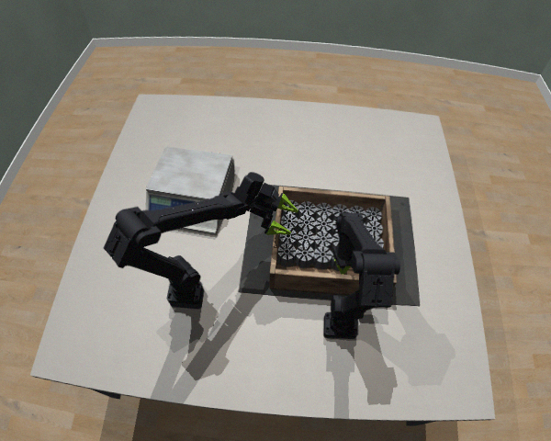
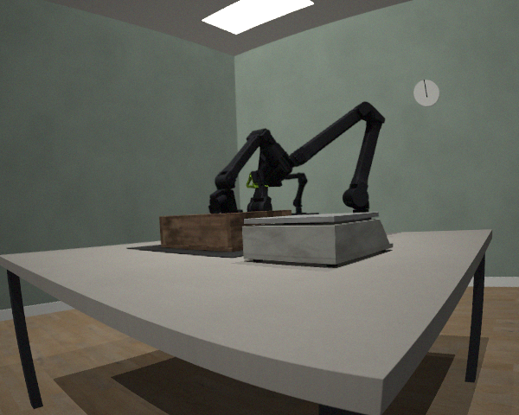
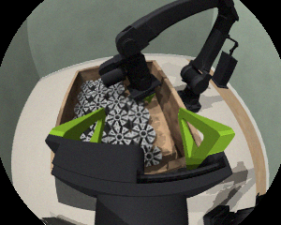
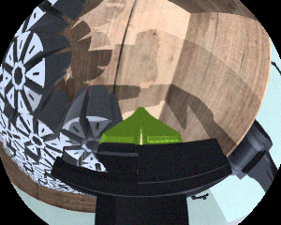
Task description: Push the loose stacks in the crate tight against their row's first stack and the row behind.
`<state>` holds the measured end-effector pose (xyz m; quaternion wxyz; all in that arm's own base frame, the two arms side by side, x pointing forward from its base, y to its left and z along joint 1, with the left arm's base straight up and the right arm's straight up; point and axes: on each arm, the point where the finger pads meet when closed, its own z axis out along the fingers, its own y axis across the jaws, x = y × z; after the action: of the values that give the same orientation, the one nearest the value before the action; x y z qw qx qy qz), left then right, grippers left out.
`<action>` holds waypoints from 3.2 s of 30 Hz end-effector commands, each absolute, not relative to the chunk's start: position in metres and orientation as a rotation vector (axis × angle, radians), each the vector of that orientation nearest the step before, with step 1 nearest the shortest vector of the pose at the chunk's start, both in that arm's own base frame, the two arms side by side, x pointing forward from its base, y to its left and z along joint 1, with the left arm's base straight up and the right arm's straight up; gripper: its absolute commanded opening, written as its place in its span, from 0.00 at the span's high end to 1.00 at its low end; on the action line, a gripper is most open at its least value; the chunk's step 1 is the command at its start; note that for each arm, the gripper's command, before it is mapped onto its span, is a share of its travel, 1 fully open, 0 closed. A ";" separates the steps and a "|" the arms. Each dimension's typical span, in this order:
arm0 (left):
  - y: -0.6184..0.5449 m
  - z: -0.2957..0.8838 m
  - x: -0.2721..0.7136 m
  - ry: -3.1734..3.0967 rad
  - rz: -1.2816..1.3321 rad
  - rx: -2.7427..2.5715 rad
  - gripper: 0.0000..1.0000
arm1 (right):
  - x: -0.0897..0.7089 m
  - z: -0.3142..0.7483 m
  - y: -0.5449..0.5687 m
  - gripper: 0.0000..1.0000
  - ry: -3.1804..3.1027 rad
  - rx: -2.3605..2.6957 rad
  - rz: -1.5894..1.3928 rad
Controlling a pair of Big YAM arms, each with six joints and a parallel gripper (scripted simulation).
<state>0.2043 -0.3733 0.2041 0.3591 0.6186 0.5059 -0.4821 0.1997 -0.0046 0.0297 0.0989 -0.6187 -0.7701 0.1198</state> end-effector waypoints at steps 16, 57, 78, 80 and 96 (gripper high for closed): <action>-0.386 0.239 0.222 1.213 -1.198 1.587 0.00 | 0.245 0.119 0.006 1.00 -2.405 -1.904 0.182; -0.386 0.239 0.222 1.213 -1.198 1.587 0.00 | 0.251 0.103 0.006 0.40 -3.723 -0.029 0.085; -0.386 0.239 0.222 1.213 -1.198 1.587 0.00 | 0.256 0.157 0.009 0.40 -3.867 0.056 -0.034; -0.386 0.239 0.222 1.213 -1.198 1.587 0.00 | 0.251 0.162 0.011 0.40 -3.868 0.065 -0.036; -0.386 0.239 0.222 1.213 -1.198 1.587 0.00 | 0.240 0.117 0.012 0.40 -3.787 -0.046 -0.013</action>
<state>0.2043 -0.3733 0.2041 0.3591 0.6187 0.5059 -0.4821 0.2255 0.0107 0.1390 -0.3246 0.0067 -0.9458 -0.0050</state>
